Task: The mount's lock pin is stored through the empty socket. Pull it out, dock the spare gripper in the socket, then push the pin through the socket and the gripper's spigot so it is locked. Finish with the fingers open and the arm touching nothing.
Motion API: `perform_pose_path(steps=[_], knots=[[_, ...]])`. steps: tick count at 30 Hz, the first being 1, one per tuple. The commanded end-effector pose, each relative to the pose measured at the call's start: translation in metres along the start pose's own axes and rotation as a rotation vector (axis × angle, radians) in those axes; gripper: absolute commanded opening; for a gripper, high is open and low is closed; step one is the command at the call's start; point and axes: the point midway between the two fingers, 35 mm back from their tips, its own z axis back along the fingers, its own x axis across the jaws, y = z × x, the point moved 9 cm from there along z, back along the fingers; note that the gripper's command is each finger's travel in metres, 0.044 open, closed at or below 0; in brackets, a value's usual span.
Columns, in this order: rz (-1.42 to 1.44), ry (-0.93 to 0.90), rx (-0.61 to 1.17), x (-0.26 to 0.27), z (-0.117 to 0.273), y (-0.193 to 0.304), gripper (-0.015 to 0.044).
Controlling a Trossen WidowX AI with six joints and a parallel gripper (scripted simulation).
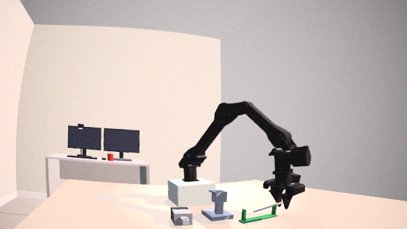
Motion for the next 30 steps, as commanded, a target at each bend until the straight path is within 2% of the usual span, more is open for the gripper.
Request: perform_pose_path(steps=[1, 28, 30], knots=[[0.0, 0.0, 0.0, 0.0, 0.006, -0.001, 0.02], [-0.001, -0.053, 0.029, 0.011, 0.074, -0.004, 0.02], [-0.001, -0.056, 0.03, 0.011, 0.067, -0.003, 0.0253]])
